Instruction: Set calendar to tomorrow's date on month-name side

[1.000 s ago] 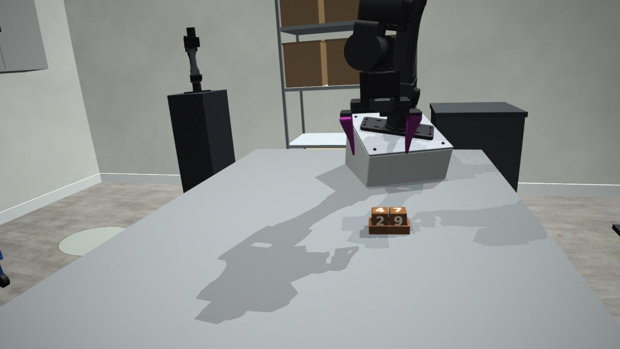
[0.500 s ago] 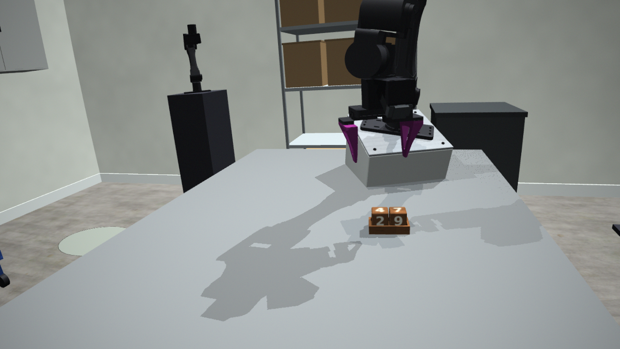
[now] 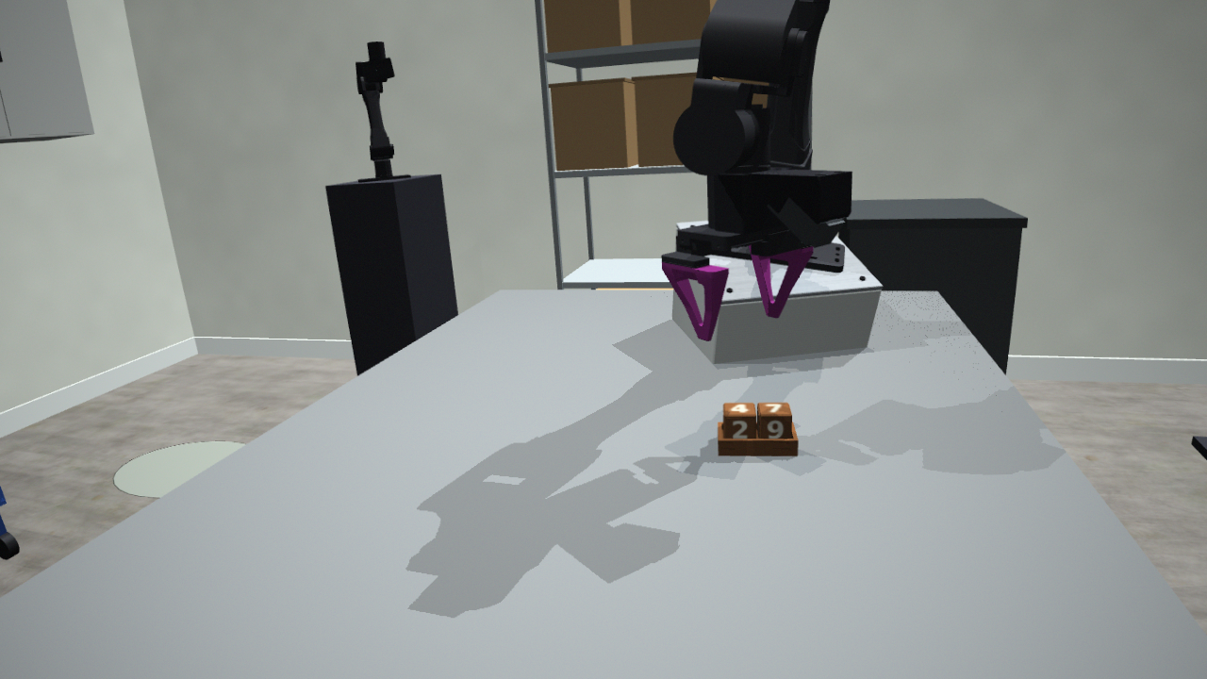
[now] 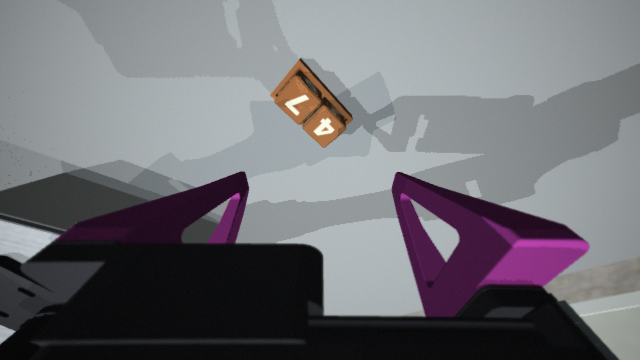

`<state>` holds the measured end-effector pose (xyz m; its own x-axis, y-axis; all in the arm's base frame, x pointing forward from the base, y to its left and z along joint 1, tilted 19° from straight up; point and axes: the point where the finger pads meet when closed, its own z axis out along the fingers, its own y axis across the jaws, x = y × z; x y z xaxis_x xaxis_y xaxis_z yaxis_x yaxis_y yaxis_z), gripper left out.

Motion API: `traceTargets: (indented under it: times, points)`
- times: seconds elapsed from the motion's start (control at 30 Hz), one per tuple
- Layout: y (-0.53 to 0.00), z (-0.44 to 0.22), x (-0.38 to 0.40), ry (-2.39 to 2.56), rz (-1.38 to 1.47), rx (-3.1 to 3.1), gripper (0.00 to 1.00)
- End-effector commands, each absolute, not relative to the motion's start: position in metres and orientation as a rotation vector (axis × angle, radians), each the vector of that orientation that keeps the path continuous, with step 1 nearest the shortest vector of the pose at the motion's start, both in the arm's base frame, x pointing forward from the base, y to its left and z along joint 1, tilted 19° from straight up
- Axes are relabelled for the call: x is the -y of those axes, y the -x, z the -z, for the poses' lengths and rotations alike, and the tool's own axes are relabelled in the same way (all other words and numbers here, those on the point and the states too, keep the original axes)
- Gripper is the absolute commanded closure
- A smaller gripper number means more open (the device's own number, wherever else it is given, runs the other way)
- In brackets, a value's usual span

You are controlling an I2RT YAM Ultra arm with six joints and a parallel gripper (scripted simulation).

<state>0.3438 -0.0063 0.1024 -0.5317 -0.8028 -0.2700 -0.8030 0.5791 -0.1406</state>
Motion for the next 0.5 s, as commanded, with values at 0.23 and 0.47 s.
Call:
traceTargets:
  times: [0.23,0.47]
  points:
    - [-0.352,-0.097,0.005,1.809,0.119,-2.16,0.0]
    - [-0.354,-0.089,0.004,2.054,0.172,-1.942,0.0]
